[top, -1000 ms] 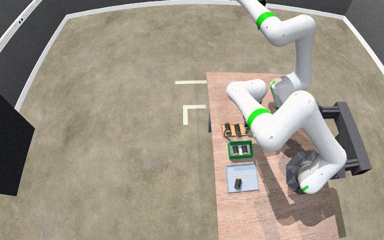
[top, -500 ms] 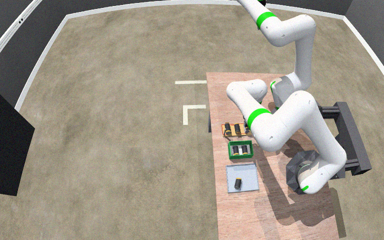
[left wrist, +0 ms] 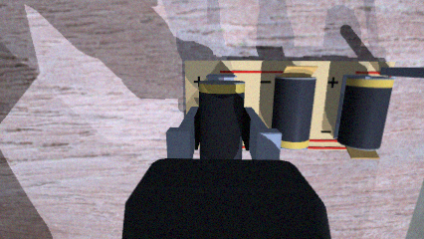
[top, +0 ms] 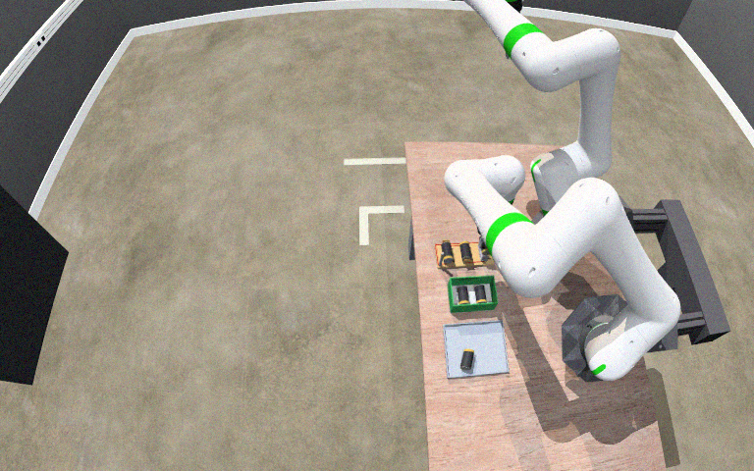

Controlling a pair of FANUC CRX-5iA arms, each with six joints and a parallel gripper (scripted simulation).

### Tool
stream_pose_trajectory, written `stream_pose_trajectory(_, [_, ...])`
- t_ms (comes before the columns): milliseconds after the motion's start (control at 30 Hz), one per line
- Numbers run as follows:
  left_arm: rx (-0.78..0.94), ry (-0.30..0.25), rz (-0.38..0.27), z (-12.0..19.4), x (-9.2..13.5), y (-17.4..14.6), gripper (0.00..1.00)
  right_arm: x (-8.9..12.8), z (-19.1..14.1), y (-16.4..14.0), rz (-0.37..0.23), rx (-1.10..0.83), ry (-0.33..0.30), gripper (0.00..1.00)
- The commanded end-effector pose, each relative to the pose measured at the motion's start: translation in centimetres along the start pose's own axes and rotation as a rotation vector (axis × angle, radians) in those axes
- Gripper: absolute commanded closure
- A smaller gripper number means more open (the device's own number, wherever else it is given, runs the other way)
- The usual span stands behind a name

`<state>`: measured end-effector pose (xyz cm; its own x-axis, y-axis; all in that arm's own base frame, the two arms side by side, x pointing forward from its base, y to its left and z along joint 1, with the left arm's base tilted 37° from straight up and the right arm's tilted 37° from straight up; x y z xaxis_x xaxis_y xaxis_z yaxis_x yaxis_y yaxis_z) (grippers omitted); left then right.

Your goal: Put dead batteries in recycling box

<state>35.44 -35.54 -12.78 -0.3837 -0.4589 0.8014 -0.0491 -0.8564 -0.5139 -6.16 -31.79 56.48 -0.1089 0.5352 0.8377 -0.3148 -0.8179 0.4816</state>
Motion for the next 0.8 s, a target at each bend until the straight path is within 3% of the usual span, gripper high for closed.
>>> stream_pose_trajectory(0, [0.001, 0.001, -0.002, 0.0, 0.0, 0.1, 0.43, 0.1, 0.0, 0.0, -0.002, -0.001, 0.000, 0.00])
stream_pose_trajectory(767, [0.001, 0.001, -0.002, 0.0, -2.9, 0.1, 0.43, 0.1, 0.0, 0.0, -0.002, -0.001, 0.000, 0.00])
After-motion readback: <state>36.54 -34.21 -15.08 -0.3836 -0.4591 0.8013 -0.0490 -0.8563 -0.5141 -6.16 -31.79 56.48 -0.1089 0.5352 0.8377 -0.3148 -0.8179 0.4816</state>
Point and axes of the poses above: on each arm, the point where the finger pads meet when closed, its own x axis back along the fingers, its own z axis across the jaws, y = z × x, the point moved 5 cm from there along x, back along the fingers, and after that the axes turned 13 degrees about -x, right-handed, at the moved point
